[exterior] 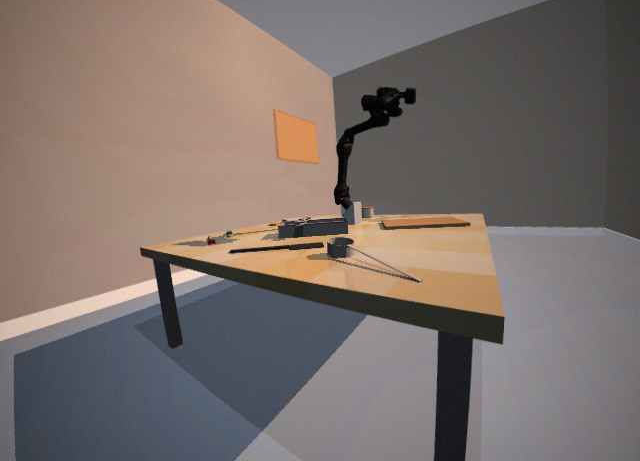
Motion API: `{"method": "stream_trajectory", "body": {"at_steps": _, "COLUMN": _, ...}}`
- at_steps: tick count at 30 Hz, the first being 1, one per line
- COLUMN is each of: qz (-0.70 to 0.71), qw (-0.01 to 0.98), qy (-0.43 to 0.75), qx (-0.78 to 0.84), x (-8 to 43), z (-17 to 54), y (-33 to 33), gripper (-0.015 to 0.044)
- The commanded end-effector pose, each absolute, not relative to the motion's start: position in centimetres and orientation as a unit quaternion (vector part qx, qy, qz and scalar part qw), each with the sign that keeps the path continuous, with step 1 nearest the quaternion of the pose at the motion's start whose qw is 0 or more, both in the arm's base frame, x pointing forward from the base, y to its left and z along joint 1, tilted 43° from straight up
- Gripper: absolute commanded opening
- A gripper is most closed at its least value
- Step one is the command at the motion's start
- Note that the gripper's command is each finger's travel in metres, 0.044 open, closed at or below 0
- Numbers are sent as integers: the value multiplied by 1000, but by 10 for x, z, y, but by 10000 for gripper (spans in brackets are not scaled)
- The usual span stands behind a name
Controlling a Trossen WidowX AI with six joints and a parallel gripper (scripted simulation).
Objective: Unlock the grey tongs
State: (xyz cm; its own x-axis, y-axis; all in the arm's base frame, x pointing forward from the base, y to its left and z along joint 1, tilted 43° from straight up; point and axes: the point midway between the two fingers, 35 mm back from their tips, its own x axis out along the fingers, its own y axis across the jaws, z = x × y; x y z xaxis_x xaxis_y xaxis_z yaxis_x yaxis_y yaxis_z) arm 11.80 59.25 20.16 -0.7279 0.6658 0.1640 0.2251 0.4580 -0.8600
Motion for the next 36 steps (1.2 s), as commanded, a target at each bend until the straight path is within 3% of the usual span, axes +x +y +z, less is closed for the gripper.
{"method": "stream_trajectory", "body": {"at_steps": 1, "qz": 447, "qw": 253, "qy": -813, "qx": -275, "x": 120, "z": 202, "y": 593, "gripper": 374}}
{"method": "stream_trajectory", "body": {"at_steps": 6, "qz": 512, "qw": 329, "qy": -731, "qx": -310, "x": 160, "z": 197, "y": 599, "gripper": 260}}
{"method": "stream_trajectory", "body": {"at_steps": 21, "qz": 614, "qw": 616, "qy": -274, "qx": -410, "x": 329, "z": 124, "y": 554, "gripper": 260}}
{"method": "stream_trajectory", "body": {"at_steps": 29, "qz": 538, "qw": 722, "qy": 14, "qx": -435, "x": 403, "z": 61, "y": 464, "gripper": 260}}
{"method": "stream_trajectory", "body": {"at_steps": 36, "qz": 406, "qw": 767, "qy": 243, "qx": -434, "x": 433, "z": 16, "y": 358, "gripper": 260}}
